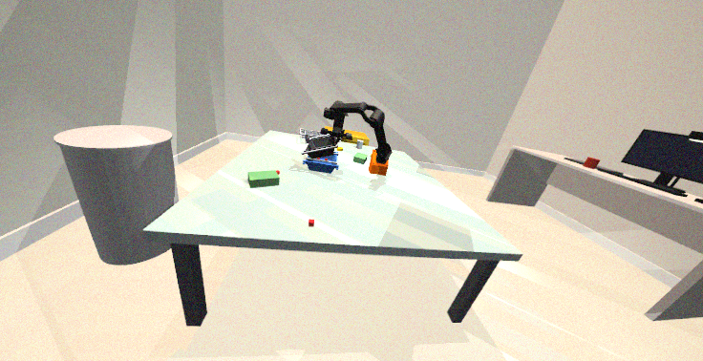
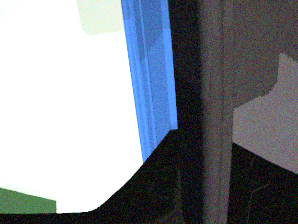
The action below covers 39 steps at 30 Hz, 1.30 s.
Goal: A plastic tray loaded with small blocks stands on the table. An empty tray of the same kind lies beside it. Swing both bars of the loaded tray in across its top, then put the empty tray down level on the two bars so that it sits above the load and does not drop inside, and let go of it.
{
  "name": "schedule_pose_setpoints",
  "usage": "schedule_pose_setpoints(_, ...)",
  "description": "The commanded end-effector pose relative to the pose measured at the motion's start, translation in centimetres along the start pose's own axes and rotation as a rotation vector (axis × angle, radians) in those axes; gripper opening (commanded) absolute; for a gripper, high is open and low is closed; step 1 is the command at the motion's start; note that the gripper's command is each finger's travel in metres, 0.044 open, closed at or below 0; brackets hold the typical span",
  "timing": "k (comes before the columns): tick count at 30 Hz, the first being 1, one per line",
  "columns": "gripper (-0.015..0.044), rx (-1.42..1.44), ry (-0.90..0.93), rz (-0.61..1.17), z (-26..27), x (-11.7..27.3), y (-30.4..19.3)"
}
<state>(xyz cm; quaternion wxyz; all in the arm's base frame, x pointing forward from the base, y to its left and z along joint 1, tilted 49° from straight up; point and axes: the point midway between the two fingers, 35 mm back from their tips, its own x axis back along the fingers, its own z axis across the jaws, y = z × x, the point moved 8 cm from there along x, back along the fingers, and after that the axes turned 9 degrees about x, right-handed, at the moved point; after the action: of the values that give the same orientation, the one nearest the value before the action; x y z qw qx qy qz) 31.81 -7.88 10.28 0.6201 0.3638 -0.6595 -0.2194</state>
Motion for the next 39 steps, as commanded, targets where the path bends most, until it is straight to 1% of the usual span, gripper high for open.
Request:
schedule_pose_setpoints(1,0.0000,-0.004,0.014,-0.002,0.27,-0.63,0.31)
schedule_pose_setpoints(15,0.0000,-0.004,0.014,-0.002,0.74,-1.56,0.59)
schedule_pose_setpoints(39,0.0000,-0.004,0.014,-0.002,0.75,-1.58,0.59)
